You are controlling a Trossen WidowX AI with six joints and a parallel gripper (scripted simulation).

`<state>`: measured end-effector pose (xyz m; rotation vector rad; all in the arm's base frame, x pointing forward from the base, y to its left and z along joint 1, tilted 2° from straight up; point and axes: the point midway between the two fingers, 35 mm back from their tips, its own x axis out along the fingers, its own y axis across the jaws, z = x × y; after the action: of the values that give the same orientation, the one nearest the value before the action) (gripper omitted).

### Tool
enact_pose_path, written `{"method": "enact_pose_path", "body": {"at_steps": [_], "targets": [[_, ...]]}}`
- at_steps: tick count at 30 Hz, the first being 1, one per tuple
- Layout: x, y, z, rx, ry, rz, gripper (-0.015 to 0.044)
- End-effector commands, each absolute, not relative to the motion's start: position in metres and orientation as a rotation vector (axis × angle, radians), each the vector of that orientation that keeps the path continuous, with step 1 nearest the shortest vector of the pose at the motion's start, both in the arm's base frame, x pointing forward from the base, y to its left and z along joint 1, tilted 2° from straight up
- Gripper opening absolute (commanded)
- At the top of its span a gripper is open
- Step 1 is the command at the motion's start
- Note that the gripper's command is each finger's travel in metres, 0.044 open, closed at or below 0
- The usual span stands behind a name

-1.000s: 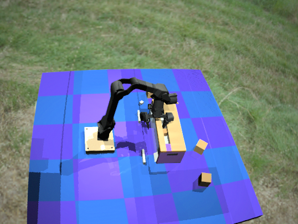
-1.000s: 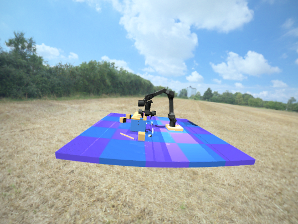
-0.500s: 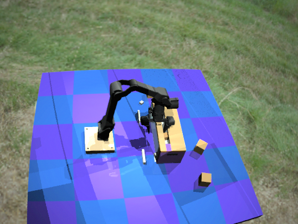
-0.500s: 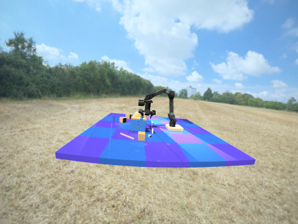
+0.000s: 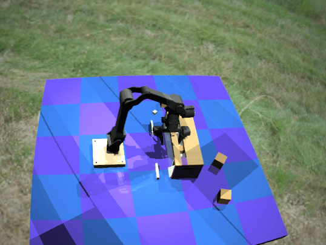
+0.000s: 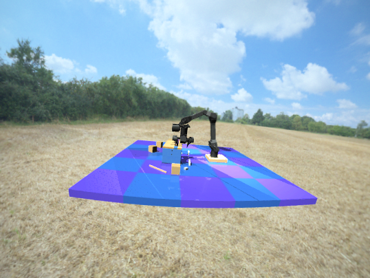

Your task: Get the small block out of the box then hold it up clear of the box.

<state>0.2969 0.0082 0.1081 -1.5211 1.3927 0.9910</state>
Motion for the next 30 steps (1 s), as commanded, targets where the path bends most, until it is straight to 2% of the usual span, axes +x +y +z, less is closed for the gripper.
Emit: {"method": "enact_pose_path", "body": {"at_steps": [1,30], "targets": [[0.296,0.005,0.108,-1.521,1.395,0.988,0.04],[0.297,-0.024,0.109,-1.523,1.397,0.986,0.04]]}}
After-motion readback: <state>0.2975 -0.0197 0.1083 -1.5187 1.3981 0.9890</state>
